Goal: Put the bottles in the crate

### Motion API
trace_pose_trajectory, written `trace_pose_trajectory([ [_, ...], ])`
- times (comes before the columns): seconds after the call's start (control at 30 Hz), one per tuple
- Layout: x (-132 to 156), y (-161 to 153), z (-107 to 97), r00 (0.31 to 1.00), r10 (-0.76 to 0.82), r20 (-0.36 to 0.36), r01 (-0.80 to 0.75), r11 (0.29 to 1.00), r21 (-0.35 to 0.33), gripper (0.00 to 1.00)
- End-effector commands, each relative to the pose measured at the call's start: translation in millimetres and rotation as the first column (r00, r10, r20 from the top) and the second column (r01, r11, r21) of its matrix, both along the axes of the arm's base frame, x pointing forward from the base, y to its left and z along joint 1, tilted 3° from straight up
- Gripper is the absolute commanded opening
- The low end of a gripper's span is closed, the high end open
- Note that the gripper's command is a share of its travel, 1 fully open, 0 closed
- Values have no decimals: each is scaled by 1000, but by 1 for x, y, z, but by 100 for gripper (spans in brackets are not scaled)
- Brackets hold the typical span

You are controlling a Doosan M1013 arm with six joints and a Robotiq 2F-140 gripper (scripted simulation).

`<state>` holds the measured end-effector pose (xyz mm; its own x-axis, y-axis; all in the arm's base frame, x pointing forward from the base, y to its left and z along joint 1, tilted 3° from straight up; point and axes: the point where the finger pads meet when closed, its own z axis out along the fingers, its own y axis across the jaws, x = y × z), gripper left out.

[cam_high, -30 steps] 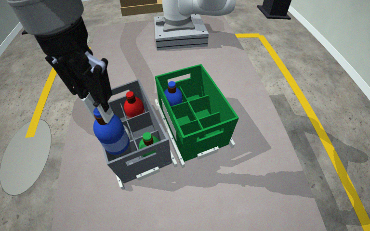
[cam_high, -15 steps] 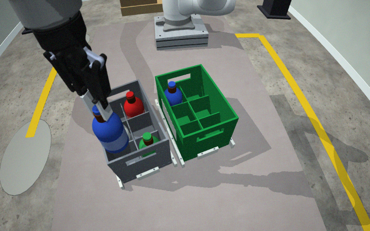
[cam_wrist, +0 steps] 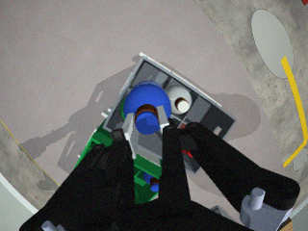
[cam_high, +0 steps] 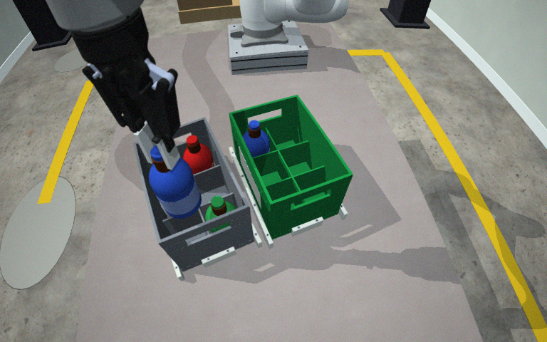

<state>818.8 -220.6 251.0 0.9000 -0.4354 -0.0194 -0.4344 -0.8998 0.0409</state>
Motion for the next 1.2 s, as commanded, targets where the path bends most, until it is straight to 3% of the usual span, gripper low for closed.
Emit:
trace_pose_trajectory([
  [0.0,-4,5,0,1000,0,0,0,1000,0,0],
  [1.17,-40,55,0,1000,0,0,0,1000,0,0],
])
